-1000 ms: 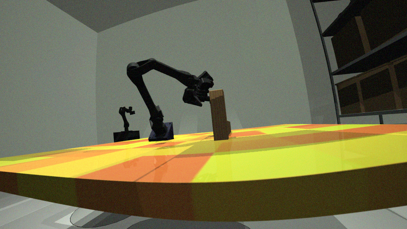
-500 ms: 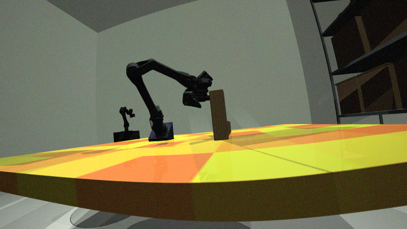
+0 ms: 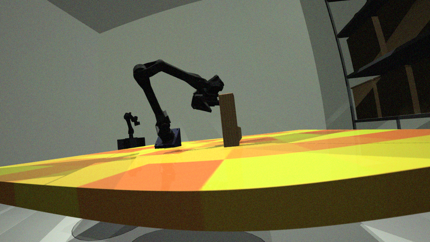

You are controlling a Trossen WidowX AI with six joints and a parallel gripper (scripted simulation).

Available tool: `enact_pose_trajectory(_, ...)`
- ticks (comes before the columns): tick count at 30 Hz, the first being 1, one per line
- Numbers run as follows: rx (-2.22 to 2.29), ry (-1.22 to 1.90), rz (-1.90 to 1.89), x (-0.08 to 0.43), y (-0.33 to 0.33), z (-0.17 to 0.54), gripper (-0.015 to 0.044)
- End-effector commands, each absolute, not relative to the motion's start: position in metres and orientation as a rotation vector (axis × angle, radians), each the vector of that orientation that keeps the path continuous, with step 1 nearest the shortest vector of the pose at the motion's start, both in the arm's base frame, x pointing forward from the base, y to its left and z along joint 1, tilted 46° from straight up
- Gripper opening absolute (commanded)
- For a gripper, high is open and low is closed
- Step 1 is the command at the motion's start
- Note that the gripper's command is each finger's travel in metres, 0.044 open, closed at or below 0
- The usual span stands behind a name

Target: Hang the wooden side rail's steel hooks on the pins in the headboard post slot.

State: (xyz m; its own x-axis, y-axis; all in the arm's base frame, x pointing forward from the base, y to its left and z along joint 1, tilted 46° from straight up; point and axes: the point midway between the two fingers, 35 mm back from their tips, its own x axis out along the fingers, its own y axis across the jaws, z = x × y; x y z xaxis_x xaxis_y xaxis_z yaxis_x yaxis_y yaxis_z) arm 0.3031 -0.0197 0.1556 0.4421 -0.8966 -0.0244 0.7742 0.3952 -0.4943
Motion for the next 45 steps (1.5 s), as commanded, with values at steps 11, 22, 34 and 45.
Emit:
enact_pose_trajectory(11, -1.359, 1.463, -0.307, 0.356, 0.018, 0.121, 0.044)
enact_pose_trajectory(22, -1.703, 1.795, 0.683, 0.362, 0.047, 0.106, 0.044)
enact_pose_trajectory(34, -1.705, 1.796, 0.696, 0.362, 0.047, 0.106, 0.044)
enact_pose_trajectory(45, -1.709, 1.806, 0.702, 0.362, 0.028, 0.087, 0.044)
